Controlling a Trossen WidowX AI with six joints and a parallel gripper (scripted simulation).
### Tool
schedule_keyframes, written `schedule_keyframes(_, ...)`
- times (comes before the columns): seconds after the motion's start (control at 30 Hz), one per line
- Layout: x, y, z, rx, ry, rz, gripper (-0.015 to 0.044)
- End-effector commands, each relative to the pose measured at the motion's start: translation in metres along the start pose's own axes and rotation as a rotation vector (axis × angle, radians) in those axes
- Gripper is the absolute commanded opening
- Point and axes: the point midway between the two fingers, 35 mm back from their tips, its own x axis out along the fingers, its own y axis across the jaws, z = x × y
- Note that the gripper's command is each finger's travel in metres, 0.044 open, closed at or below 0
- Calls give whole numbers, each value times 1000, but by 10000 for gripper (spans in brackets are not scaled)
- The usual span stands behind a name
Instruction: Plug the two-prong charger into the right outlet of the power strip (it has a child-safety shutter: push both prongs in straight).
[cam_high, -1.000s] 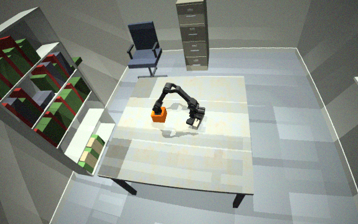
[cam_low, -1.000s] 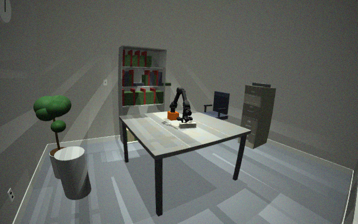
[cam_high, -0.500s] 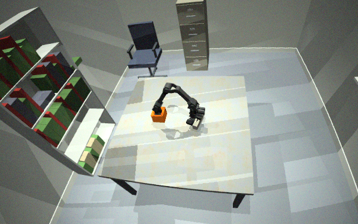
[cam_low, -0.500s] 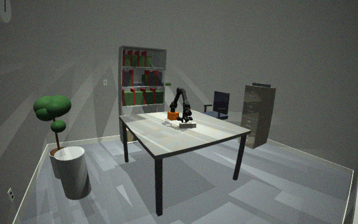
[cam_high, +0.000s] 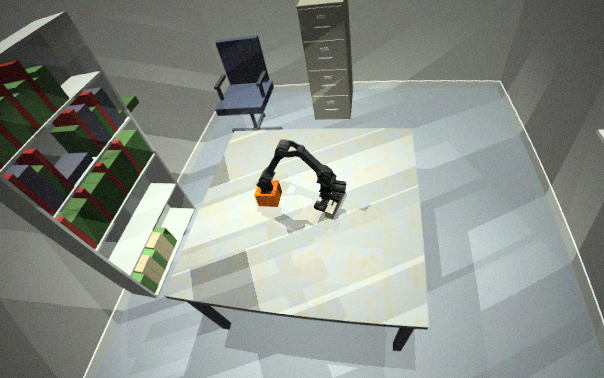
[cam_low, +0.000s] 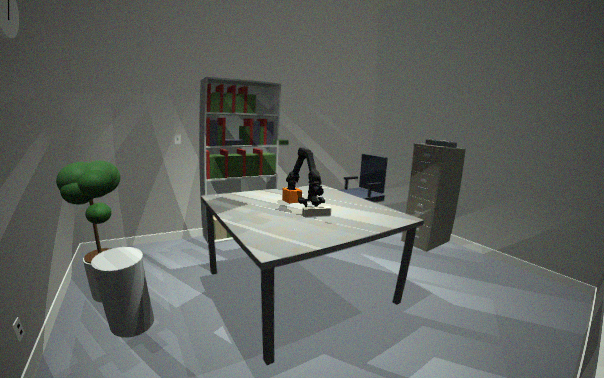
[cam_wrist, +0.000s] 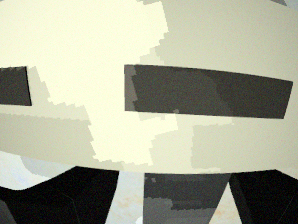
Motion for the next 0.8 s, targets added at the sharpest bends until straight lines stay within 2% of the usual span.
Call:
schedule_keyframes(0.0,0,0,1,0,-3,0,368)
schedule_keyframes(0.1,0,0,0,0,-3,0,440)
schedule_keyframes(0.77,1,0,-4,0,-17,1,440)
